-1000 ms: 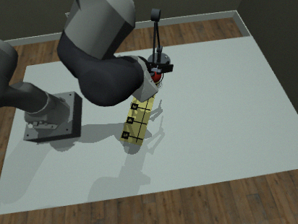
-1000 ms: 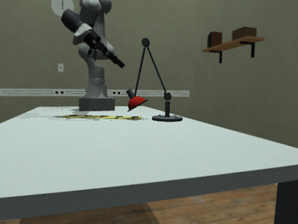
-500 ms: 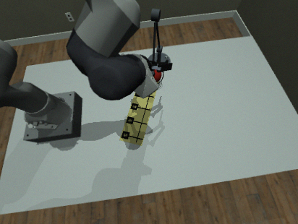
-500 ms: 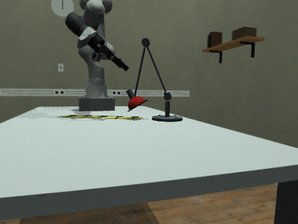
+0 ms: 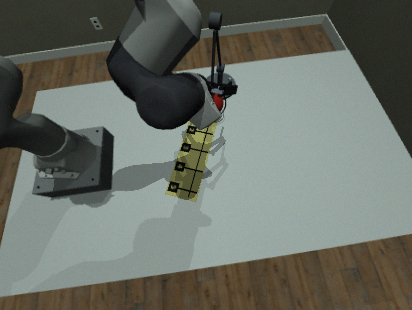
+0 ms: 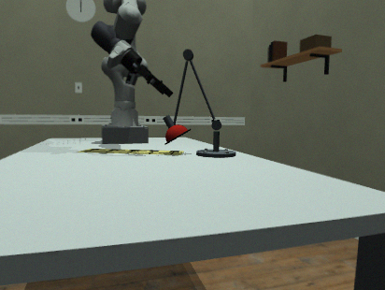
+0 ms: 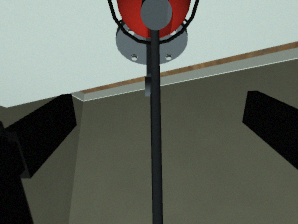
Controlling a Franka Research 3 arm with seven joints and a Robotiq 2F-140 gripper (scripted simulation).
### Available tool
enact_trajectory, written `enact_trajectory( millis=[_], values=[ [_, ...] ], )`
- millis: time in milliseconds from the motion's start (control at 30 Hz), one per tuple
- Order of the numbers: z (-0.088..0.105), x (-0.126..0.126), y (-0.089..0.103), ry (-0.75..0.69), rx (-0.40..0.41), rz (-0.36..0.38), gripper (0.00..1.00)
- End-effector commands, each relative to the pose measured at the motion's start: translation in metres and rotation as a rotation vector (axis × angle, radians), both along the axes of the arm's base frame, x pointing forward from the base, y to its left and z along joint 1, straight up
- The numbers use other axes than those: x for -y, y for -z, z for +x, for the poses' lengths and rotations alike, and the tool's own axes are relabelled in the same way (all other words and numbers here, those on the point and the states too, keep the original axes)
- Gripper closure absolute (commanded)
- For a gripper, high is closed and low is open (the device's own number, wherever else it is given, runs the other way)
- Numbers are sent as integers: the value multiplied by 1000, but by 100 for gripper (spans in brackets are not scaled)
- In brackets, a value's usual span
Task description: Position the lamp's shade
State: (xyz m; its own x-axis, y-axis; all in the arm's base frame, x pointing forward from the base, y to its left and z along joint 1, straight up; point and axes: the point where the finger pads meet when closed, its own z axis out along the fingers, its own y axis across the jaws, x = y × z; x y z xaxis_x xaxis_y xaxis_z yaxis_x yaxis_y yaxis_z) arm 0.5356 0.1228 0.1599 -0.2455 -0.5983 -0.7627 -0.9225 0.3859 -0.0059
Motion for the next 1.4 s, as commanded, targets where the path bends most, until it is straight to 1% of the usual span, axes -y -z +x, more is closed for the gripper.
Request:
enact_trajectory(
  millis=[0, 133, 200, 700, 1333, 1367],
  values=[
    [4, -6, 6, 3, 4, -3, 0],
    [5, -15, 12, 0, -3, -1, 0],
    [5, -15, 12, 0, -3, -1, 0],
    [8, -48, 37, -6, -27, 8, 0],
    [20, -46, 40, 7, -7, -4, 0],
    [20, -46, 40, 7, -8, -4, 90]
  ],
)
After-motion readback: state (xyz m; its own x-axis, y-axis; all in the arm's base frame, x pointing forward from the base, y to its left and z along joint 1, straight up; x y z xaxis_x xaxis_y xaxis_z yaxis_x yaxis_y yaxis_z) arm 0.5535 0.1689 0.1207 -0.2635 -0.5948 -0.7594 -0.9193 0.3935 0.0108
